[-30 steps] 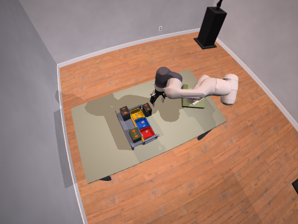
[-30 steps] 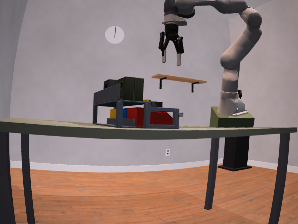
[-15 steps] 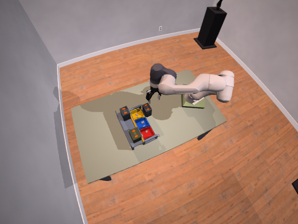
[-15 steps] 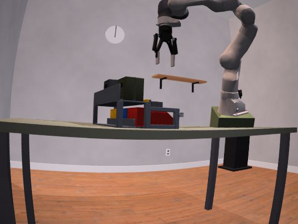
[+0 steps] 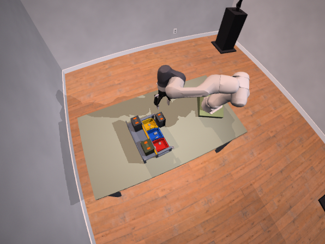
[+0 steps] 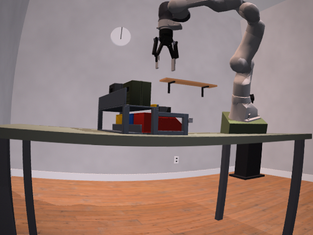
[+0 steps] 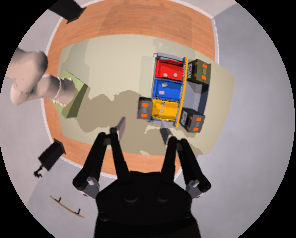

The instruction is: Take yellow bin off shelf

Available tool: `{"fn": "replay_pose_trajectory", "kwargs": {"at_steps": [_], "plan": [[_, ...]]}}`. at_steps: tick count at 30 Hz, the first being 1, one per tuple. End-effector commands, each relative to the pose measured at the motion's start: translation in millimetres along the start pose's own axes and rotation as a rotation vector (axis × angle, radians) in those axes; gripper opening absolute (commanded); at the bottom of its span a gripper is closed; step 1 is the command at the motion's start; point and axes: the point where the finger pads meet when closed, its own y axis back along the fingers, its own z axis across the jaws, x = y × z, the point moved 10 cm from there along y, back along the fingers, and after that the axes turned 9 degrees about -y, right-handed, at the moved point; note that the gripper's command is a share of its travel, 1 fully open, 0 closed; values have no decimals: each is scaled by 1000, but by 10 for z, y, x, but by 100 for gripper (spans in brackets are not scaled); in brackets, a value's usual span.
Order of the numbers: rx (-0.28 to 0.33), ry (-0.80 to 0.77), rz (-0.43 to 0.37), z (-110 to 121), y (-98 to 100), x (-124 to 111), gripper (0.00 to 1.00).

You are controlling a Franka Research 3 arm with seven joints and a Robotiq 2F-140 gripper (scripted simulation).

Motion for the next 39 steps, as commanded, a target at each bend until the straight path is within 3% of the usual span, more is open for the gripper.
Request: {"fn": "replay_pose_trajectory", "kwargs": {"at_steps": [1, 7, 39], "plan": [[-5, 13, -9, 24, 10, -11, 57], [-5, 13, -9, 227, 18, -314, 57], [-5, 12, -9, 161, 16, -212, 57]]}}
